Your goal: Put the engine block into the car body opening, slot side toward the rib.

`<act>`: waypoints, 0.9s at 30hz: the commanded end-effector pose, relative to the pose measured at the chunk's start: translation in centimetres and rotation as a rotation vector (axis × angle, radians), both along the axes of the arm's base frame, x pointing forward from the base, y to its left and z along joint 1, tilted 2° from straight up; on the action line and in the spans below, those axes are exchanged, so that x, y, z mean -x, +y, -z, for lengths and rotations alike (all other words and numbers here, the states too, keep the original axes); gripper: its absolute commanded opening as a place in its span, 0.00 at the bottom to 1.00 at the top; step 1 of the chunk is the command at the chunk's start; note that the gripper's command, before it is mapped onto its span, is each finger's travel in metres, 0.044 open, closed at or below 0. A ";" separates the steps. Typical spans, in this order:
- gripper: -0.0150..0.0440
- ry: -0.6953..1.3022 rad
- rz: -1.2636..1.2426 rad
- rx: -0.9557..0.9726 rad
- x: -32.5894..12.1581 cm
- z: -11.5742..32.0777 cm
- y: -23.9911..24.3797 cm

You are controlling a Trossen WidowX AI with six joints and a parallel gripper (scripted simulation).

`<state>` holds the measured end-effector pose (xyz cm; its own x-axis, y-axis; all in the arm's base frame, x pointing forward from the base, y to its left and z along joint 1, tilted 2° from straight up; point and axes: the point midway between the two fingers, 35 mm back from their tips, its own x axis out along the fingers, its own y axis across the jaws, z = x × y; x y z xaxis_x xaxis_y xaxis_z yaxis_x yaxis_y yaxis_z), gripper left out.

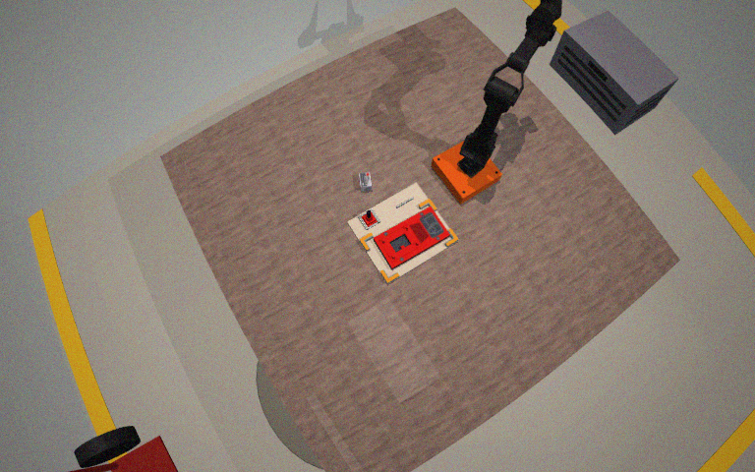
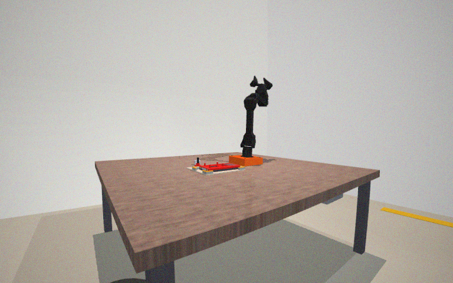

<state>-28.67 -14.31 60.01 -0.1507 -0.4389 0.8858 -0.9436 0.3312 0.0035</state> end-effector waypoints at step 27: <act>1.00 -0.655 -0.709 0.007 1.1 5.2 -13.1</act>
<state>-29.76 -25.97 55.83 -0.3021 -0.5884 0.7500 -0.7971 -0.2755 -0.5373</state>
